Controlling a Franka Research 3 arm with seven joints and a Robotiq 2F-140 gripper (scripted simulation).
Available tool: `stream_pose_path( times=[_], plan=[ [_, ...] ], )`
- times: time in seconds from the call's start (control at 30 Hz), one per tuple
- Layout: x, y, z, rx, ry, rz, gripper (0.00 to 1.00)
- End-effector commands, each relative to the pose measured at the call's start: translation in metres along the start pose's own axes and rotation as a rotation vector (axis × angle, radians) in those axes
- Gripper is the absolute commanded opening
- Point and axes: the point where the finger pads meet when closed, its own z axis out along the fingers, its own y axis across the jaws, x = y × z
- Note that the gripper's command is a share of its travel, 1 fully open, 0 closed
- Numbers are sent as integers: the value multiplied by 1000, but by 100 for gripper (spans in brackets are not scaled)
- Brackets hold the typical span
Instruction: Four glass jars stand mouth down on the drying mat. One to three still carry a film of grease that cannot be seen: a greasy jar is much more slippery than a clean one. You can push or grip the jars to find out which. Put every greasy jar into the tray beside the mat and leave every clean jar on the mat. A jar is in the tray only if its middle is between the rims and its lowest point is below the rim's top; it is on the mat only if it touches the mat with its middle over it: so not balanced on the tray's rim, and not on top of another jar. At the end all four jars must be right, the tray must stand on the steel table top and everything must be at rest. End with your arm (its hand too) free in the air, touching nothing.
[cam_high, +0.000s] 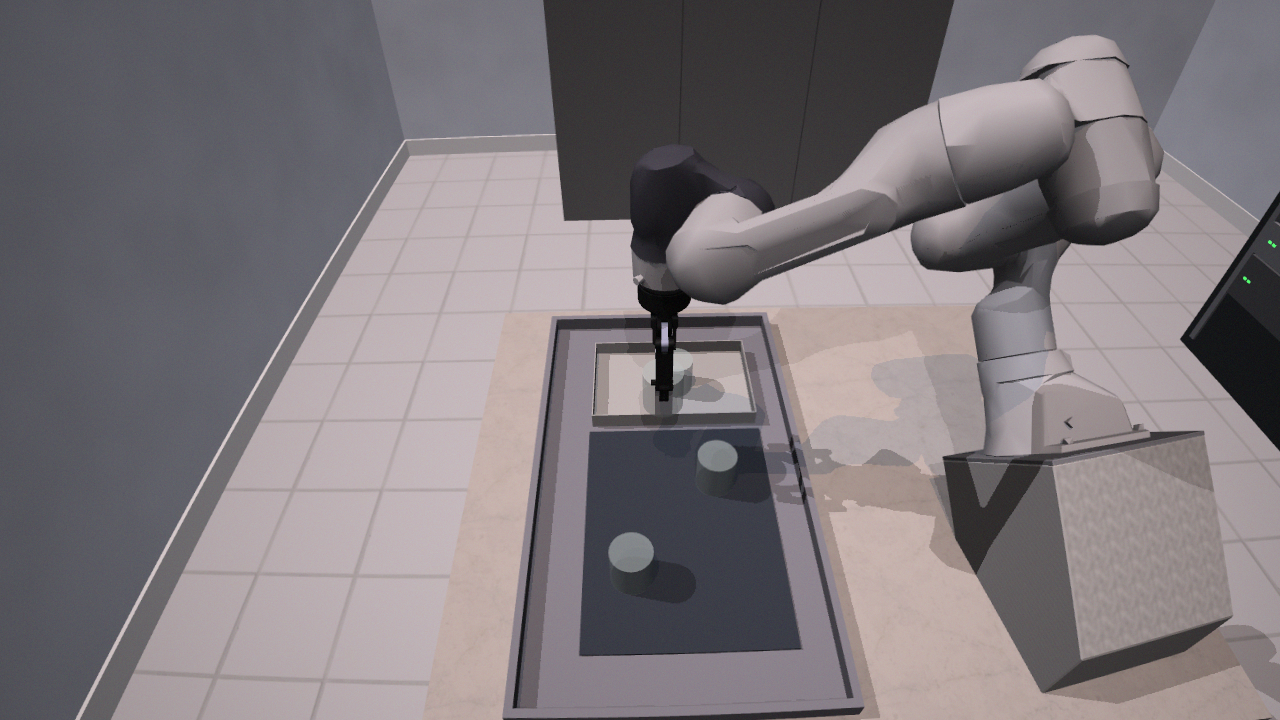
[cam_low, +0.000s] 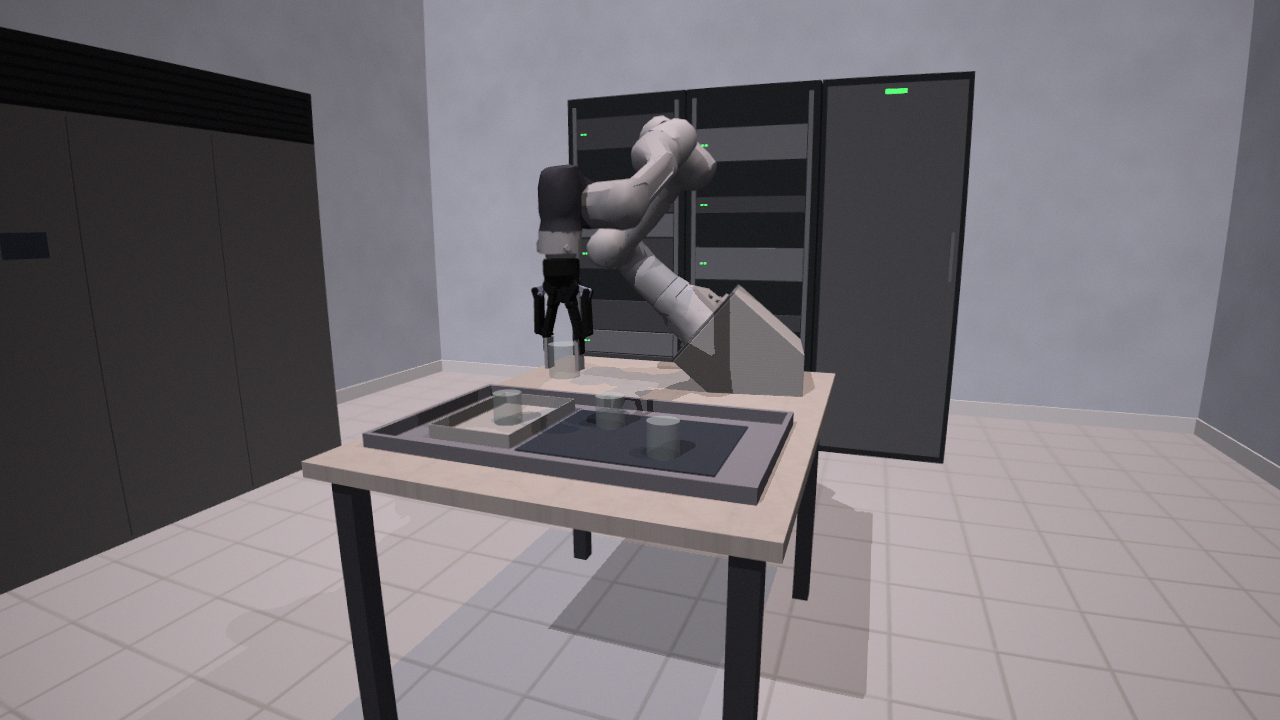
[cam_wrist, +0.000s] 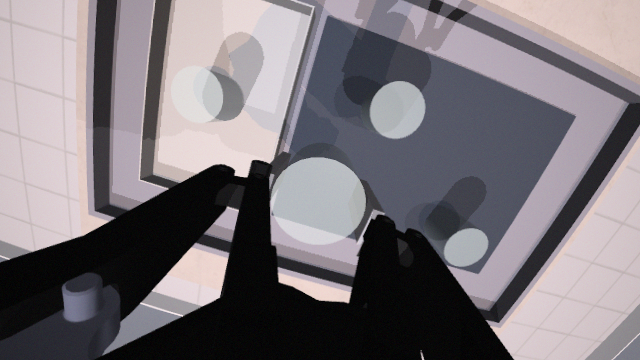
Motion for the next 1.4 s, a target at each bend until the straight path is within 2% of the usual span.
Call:
stream_pose_path(
  times=[0.0,1.37],
  plan=[
    [-8,-12,-2,5,-7,-37,0],
    [-56,-118,-3,5,-7,-37,0]
  ],
)
